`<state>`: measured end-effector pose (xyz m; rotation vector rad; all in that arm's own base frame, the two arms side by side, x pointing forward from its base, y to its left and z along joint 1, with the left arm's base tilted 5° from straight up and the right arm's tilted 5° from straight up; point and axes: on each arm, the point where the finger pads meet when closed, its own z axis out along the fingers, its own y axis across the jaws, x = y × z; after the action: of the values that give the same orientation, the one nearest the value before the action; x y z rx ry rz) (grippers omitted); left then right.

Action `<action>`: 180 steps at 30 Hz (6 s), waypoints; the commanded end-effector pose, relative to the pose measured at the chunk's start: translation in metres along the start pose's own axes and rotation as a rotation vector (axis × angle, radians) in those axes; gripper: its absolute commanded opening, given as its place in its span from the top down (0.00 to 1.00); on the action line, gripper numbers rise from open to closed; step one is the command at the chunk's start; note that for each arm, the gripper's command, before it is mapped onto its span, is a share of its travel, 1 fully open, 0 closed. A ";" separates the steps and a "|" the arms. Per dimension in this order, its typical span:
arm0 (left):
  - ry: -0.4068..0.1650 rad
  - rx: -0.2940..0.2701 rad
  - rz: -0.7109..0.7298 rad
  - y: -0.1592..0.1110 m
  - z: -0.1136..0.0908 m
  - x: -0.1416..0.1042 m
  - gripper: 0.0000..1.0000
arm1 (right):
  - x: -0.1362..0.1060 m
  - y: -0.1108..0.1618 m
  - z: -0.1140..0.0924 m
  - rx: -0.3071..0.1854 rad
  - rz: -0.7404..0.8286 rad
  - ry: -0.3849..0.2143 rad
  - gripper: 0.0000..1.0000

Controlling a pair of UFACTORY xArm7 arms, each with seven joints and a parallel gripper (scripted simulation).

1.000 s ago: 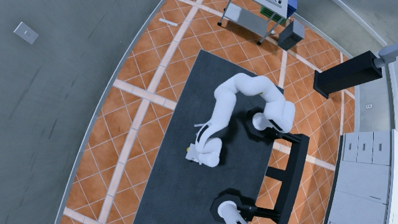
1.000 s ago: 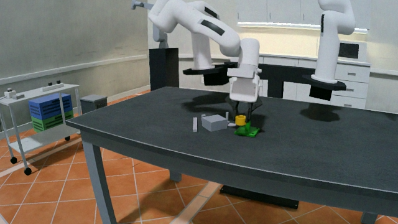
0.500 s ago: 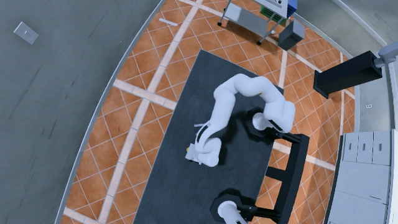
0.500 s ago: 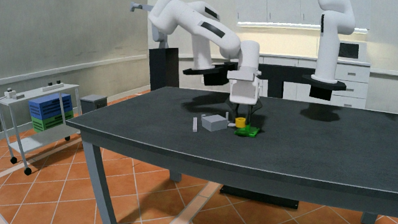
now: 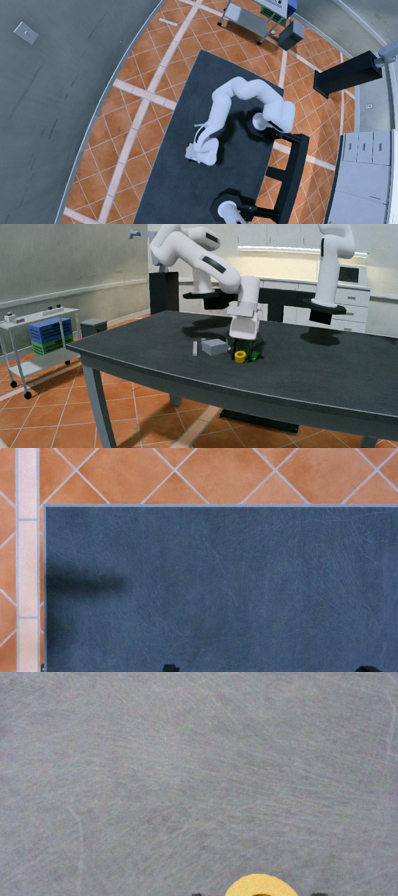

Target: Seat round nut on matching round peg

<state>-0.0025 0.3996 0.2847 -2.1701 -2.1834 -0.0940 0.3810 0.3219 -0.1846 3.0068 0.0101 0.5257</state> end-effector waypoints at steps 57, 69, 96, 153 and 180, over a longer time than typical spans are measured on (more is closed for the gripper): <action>0.002 0.000 0.000 0.000 -0.001 0.000 0.00 | 0.060 -0.001 -0.084 0.002 0.001 0.002 0.00; 0.002 0.000 0.000 0.000 -0.001 0.000 0.00 | 0.060 0.000 -0.086 0.000 0.001 -0.009 0.00; 0.002 0.000 0.000 0.000 -0.001 0.000 0.00 | 0.043 -0.001 -0.124 0.002 0.000 -0.327 0.00; 0.002 0.000 0.000 0.000 -0.001 0.000 0.00 | 0.008 0.001 -0.001 0.057 -0.337 -0.323 1.00; 0.002 0.000 0.000 0.000 -0.001 0.000 0.00 | 0.013 0.000 -0.014 0.058 -0.336 -0.324 1.00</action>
<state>-0.0025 0.3996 0.2847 -2.1701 -2.1834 -0.0940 0.3873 0.3210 -0.1778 3.0092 0.5038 0.0029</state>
